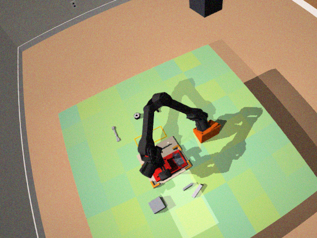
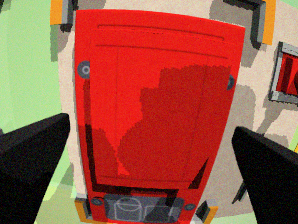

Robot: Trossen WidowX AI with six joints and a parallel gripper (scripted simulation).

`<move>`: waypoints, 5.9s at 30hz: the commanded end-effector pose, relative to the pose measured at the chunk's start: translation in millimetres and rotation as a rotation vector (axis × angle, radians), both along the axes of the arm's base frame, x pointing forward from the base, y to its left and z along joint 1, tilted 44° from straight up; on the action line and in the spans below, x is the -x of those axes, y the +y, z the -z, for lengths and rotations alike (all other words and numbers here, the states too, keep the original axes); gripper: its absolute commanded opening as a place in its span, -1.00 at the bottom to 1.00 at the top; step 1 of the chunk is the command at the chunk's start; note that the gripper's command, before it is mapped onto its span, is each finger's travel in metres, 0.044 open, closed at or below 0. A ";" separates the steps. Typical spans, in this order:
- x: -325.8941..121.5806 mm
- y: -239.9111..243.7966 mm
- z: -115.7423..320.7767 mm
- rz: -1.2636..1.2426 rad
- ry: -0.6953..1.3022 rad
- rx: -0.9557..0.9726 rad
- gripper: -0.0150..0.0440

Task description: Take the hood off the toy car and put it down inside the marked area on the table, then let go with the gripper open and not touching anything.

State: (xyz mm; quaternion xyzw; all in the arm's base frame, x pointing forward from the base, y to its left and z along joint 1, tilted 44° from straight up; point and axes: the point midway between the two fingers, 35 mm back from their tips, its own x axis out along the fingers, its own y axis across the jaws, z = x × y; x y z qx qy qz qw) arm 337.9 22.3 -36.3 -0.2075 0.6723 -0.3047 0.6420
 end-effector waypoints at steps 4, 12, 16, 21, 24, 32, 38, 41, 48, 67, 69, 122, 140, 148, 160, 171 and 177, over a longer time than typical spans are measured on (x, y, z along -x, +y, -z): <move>1.7 -3.1 2.6 -0.004 0.005 0.005 1.00; 2.0 -5.8 5.5 -0.004 0.005 0.005 1.00; 2.2 -7.2 6.9 -0.004 0.005 0.006 1.00; 2.4 -8.8 8.7 -0.004 0.005 0.006 1.00; 2.5 -9.8 9.8 -0.004 0.005 0.006 1.00; 2.9 -12.5 12.6 -0.004 0.005 0.006 1.00; 3.3 -14.5 14.7 -0.004 0.005 0.006 1.00; 3.4 -15.5 15.7 -0.003 0.005 0.006 1.00; 2.0 -13.0 14.0 0.000 0.001 0.001 0.58; 1.2 -8.3 9.2 -0.001 0.001 0.000 -0.49; 1.1 -7.4 8.3 -0.001 0.001 0.000 -0.49; -4.0 23.5 -42.0 -0.013 0.010 -0.001 -0.49; 1.4 -32.5 -101.8 -0.018 0.013 -0.012 -0.49; 10.0 -57.7 -127.7 -0.015 0.010 -0.011 -0.49; 29.4 -92.7 -163.0 -0.008 0.007 -0.004 -0.49; 50.1 -117.8 -188.3 -0.001 0.006 0.007 -0.49; 50.0 -118.5 -187.5 -0.001 0.006 0.007 -0.49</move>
